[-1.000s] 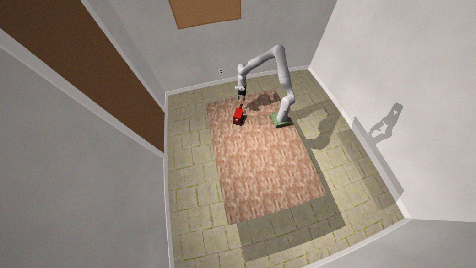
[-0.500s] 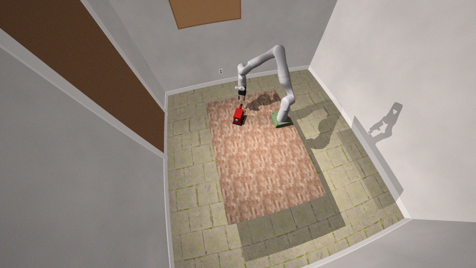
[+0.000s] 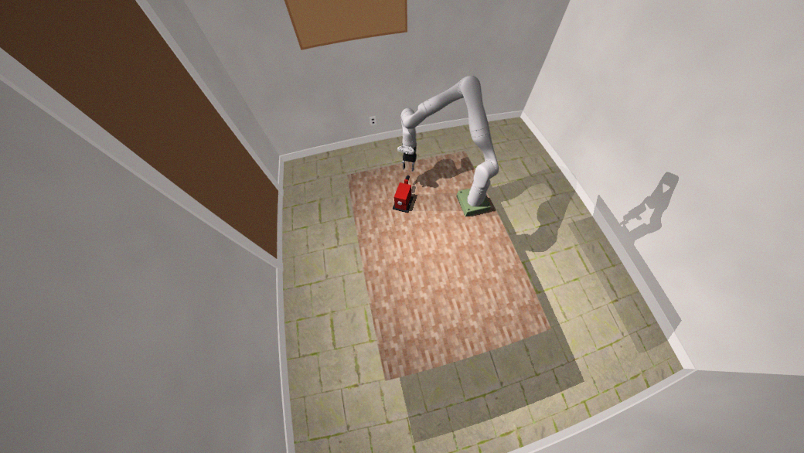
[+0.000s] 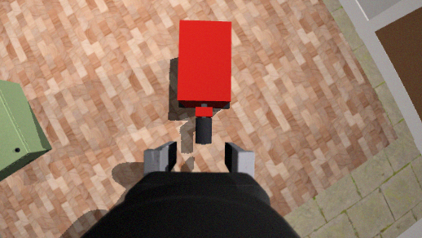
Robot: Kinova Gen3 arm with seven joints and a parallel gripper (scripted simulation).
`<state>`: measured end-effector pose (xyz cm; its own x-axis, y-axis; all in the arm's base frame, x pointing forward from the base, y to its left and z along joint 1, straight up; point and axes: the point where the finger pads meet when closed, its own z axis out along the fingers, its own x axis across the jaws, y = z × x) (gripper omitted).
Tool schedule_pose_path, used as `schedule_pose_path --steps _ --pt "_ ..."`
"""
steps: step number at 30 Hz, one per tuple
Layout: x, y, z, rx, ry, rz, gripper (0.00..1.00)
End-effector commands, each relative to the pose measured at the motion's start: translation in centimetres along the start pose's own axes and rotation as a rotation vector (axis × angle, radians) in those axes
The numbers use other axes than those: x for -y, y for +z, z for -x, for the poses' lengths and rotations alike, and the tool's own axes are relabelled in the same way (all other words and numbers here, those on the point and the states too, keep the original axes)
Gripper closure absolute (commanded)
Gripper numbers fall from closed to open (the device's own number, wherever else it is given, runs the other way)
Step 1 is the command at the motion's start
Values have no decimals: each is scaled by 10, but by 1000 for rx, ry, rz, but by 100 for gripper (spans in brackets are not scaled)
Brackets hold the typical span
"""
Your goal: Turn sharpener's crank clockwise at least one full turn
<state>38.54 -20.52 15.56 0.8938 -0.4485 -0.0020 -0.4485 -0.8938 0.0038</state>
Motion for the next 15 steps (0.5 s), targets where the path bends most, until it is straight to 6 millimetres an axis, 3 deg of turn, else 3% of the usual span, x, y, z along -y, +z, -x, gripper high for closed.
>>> schedule_pose_path --steps 1,15 --pt "0 5 -1 -2 -1 0 3" --pt "0 24 -1 -1 -1 0 3"
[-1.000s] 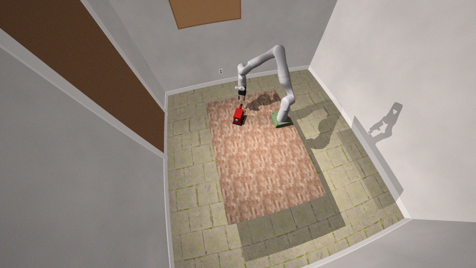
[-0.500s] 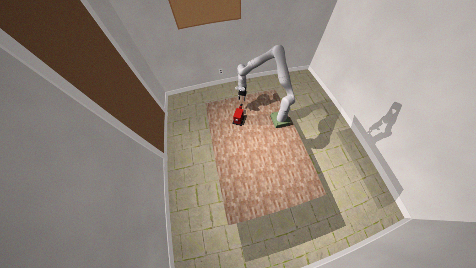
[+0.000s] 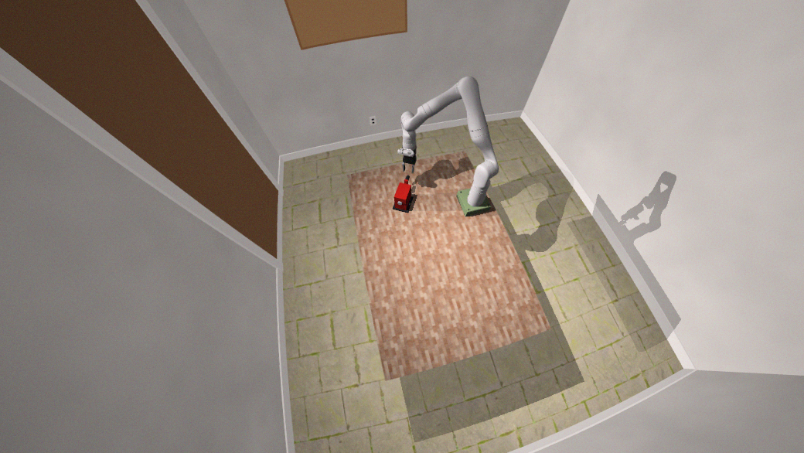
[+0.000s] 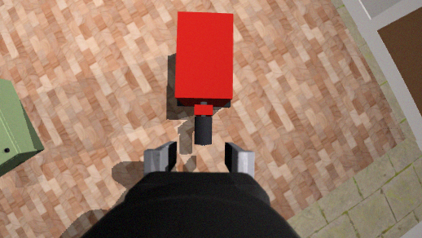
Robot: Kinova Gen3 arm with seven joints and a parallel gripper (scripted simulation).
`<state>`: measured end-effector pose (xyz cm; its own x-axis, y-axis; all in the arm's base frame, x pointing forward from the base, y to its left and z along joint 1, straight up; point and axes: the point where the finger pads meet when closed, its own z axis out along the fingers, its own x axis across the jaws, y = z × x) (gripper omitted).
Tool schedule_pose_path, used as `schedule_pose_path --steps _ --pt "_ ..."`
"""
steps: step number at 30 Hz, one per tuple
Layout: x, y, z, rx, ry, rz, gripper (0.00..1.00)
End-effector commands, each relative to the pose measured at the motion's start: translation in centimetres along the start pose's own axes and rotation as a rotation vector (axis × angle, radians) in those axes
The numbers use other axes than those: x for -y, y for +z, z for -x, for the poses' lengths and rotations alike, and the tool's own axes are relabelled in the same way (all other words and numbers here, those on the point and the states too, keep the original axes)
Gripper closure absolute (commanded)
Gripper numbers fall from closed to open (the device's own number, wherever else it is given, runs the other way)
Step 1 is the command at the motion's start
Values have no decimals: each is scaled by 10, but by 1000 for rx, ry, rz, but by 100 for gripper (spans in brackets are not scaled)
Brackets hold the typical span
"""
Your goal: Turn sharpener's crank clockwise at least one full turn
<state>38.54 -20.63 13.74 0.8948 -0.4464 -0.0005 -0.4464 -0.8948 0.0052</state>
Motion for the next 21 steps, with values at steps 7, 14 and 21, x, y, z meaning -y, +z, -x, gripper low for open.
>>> schedule_pose_path --steps 7,14,21 --pt "1 14 0 0 1 -2 3" --pt "1 21 0 0 1 -2 3" --pt "1 24 -1 -1 2 -2 3"
